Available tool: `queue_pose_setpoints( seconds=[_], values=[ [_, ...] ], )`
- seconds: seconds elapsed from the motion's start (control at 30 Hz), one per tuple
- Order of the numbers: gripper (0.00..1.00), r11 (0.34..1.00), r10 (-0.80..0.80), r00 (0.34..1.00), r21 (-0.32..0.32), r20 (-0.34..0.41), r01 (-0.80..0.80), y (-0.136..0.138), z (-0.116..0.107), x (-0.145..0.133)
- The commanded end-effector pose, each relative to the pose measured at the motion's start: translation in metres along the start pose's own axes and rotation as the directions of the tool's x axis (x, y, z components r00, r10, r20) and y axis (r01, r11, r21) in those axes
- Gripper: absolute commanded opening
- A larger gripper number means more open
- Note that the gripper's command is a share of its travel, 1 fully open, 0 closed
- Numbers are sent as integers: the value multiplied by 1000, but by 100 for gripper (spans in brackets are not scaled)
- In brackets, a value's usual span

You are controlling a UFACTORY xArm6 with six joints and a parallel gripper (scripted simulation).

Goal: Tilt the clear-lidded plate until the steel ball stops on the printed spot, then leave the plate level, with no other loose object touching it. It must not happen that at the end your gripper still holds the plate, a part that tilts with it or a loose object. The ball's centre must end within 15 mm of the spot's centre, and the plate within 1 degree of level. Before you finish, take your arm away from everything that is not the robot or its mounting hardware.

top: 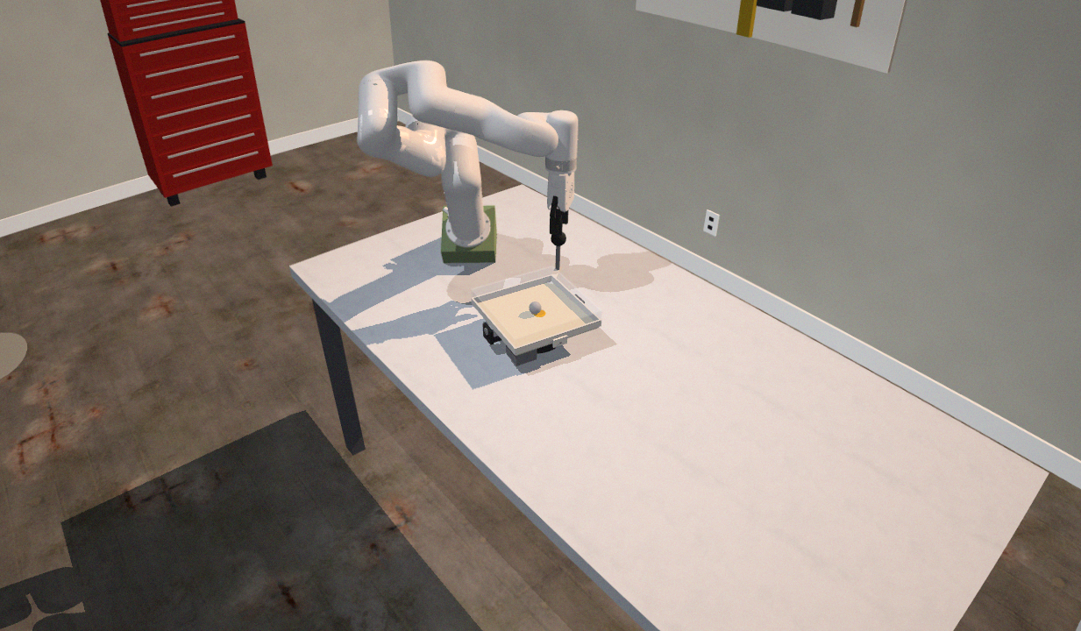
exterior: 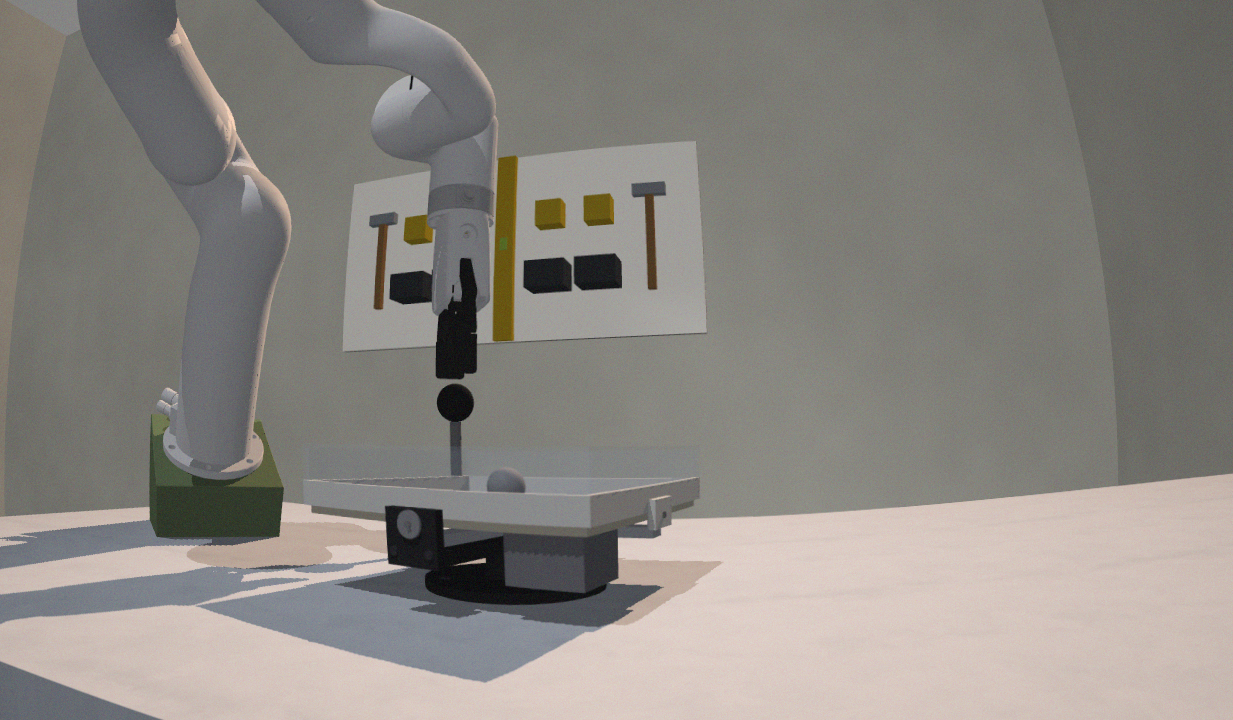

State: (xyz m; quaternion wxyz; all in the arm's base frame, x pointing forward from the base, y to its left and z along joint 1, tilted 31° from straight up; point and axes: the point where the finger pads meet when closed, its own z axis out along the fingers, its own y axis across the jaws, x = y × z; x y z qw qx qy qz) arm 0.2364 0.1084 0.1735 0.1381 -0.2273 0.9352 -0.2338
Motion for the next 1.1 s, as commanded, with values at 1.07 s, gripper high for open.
queue_pose_setpoints(
  seconds=[1.07],
  values=[
    [100,1000,1,1000,-1,2,-1,0,-13,-1]
  ],
)
